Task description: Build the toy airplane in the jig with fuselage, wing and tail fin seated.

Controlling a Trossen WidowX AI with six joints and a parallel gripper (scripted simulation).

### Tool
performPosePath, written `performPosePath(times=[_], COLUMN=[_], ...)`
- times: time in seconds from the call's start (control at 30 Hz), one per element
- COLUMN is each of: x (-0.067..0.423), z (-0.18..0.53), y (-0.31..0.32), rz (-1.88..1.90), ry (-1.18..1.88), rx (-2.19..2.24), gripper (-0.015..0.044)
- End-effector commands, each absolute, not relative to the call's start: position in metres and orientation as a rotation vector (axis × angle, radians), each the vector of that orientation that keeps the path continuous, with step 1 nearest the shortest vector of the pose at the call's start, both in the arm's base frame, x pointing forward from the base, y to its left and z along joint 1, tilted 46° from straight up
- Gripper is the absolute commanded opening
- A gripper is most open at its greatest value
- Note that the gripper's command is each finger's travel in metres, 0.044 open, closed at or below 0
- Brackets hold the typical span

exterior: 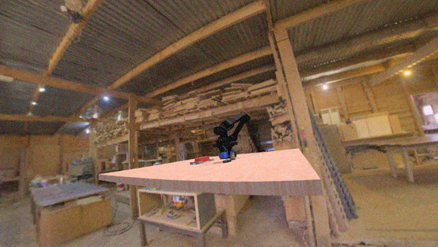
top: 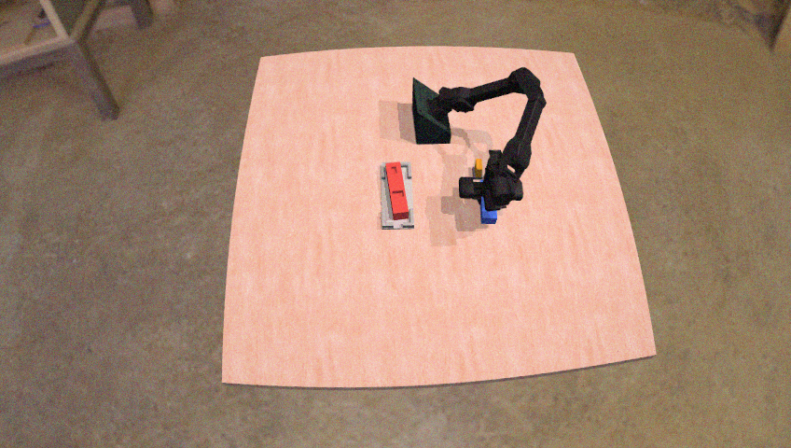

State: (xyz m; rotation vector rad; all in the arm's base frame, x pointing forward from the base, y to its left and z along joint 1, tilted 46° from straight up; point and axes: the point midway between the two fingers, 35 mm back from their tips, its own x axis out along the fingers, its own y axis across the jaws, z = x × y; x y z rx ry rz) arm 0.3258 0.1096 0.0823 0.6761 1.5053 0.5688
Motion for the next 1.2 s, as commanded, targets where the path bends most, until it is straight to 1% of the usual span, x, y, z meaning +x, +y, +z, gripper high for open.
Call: performPosePath(times=[0.0,0.9,1.17], x=[0.329,0.323,0.325], z=[0.092,0.153,0.146], y=[0.098,0.037,0.029], rz=[0.568,0.572,0.528], ry=[1.497,1.492,1.512], rx=[0.668,0.678,0.719], gripper=[0.0000,0.0000,0.0000])
